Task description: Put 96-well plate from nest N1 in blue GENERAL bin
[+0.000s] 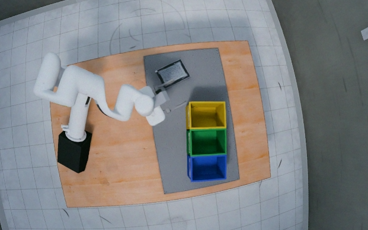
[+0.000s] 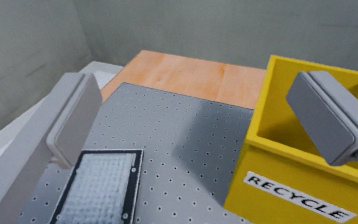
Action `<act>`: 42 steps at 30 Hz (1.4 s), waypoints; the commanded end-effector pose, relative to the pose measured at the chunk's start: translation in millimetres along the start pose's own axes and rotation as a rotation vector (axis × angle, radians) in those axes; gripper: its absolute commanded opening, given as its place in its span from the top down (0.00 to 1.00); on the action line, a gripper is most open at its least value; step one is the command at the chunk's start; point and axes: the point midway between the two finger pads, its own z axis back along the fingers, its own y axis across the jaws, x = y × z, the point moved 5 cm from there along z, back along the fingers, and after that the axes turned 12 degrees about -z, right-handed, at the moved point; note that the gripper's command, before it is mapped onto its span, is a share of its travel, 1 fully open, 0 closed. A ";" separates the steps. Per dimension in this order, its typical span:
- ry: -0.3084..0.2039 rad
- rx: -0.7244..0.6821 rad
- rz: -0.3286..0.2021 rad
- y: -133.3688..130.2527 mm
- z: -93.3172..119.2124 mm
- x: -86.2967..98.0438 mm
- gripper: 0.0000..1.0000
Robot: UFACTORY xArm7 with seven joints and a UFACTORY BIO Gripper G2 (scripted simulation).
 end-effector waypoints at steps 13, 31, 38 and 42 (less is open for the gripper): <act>-0.004 -0.001 0.003 63.6 -39.1 -30.7 0.63; -0.005 -0.001 0.002 126.1 -76.0 -62.5 0.63; -0.005 -0.001 0.002 126.0 -76.1 -62.5 0.63; -0.005 -0.001 0.002 126.0 -76.1 -62.5 0.63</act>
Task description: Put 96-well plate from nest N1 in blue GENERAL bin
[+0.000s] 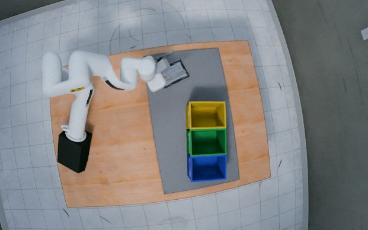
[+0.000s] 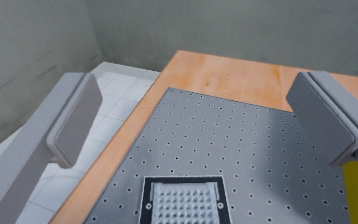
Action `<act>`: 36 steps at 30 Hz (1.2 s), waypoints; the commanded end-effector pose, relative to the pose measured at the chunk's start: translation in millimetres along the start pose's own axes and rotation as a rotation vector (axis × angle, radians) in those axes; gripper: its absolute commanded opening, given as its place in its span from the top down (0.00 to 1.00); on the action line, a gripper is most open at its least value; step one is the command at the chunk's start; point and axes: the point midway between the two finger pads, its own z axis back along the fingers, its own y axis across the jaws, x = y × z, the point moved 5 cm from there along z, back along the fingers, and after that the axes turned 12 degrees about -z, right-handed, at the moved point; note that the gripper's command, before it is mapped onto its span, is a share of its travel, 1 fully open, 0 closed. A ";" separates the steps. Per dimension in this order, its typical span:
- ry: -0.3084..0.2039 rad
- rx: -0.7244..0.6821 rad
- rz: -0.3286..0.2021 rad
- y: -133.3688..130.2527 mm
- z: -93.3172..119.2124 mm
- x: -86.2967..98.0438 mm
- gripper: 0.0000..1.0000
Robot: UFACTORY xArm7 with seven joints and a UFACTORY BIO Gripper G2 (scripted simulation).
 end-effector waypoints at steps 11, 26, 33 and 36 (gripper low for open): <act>-0.003 0.000 0.001 0.3 -1.7 -0.8 0.63; -0.003 0.000 0.001 -4.2 -1.7 -22.0 0.63; -0.003 0.000 0.001 -6.7 -1.7 -33.5 0.63; -0.003 0.000 0.001 -7.0 -1.7 -35.1 0.63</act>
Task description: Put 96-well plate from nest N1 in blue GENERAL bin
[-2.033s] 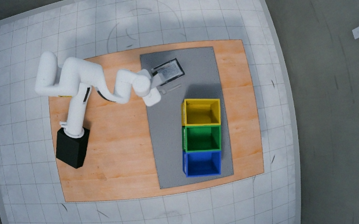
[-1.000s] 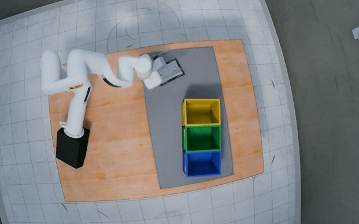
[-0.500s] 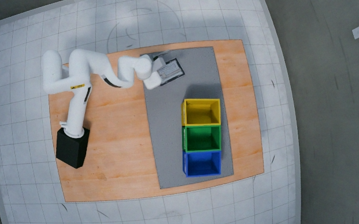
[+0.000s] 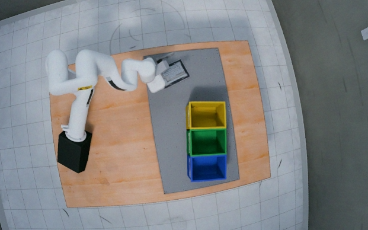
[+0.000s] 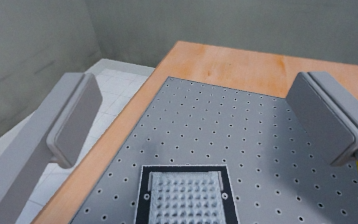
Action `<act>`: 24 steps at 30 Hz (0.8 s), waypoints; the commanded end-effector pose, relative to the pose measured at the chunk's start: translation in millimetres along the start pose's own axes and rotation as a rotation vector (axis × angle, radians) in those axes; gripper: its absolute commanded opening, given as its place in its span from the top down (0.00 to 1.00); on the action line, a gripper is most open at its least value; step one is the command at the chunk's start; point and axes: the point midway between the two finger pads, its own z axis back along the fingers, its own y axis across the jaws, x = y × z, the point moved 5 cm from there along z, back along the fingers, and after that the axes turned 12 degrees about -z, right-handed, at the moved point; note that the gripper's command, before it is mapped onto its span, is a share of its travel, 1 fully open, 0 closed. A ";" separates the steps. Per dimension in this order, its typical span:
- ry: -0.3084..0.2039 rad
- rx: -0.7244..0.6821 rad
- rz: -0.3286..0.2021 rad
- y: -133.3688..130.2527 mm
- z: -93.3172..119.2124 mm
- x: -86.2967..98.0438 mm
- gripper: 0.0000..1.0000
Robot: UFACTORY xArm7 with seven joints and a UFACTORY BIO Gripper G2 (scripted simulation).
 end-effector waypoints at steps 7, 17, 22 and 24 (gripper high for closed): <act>-0.005 0.001 0.001 -3.9 -1.5 -15.9 0.63; -0.005 0.001 0.001 -6.6 -1.5 -28.9 0.63; -0.005 0.001 0.000 -8.4 -1.5 -37.1 0.63; -0.005 0.001 0.000 -9.1 -1.5 -40.4 0.63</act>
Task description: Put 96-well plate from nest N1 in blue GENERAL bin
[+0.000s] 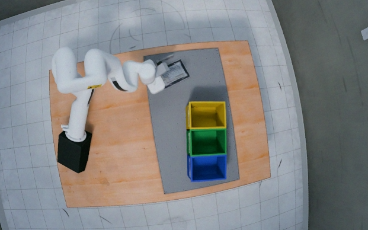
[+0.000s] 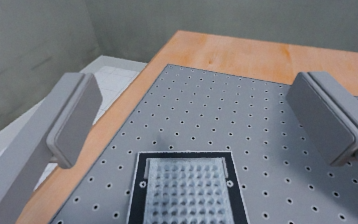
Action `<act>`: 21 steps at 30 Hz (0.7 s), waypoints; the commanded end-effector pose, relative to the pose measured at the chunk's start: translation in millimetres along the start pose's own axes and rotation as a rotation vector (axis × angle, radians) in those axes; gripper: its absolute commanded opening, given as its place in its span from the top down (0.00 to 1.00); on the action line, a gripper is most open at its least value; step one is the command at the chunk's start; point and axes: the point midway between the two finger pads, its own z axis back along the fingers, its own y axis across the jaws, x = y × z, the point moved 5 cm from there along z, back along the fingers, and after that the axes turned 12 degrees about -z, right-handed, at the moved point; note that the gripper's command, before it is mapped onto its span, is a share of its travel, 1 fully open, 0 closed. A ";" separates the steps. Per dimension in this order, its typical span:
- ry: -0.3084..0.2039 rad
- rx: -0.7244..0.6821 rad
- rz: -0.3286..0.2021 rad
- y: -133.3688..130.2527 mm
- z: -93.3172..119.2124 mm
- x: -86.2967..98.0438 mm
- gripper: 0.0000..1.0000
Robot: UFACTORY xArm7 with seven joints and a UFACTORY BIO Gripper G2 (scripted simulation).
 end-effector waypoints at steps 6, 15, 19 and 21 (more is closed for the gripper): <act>-0.004 0.001 0.000 -4.0 -1.2 -16.9 0.63; -0.004 0.001 0.000 -6.5 -1.2 -28.4 0.63; -0.004 0.001 0.000 -7.9 -1.2 -34.9 0.63; -0.004 0.001 0.000 -8.6 -1.2 -38.2 0.63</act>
